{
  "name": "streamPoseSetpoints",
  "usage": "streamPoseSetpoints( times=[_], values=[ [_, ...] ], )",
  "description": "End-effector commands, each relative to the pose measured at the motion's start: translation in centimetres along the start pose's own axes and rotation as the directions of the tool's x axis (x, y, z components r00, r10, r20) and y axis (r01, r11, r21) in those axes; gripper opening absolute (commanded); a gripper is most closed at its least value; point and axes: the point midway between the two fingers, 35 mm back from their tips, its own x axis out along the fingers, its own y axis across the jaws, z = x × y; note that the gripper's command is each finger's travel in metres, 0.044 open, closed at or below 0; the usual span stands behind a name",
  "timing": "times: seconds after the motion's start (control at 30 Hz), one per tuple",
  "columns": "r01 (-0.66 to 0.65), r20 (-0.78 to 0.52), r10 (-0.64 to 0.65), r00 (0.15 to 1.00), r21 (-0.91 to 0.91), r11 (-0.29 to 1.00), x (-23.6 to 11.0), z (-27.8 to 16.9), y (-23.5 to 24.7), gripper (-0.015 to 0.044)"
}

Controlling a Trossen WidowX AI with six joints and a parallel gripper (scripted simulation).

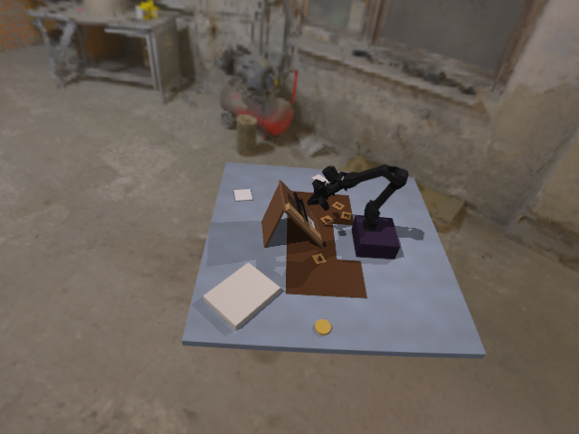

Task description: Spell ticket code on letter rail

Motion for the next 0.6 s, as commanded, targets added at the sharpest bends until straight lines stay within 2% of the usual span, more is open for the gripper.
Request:
streamPoseSetpoints(
  times=[0.0, 0.3, 0.57],
  values=[
    [0.0, 0.0, 0.0, 1.0, 0.0, 1.0, 0.0, 0.0, 0.0, 0.0],
    [0.0, -0.006, 0.0, 1.0, 0.001, 1.0, 0.0, 0.0, -0.1, 0.0],
    [0.014, -0.29, -0.008, 0.957, 0.019, 1.0, 1.5, 1.6, -1.9, 0.0]
  ],
)
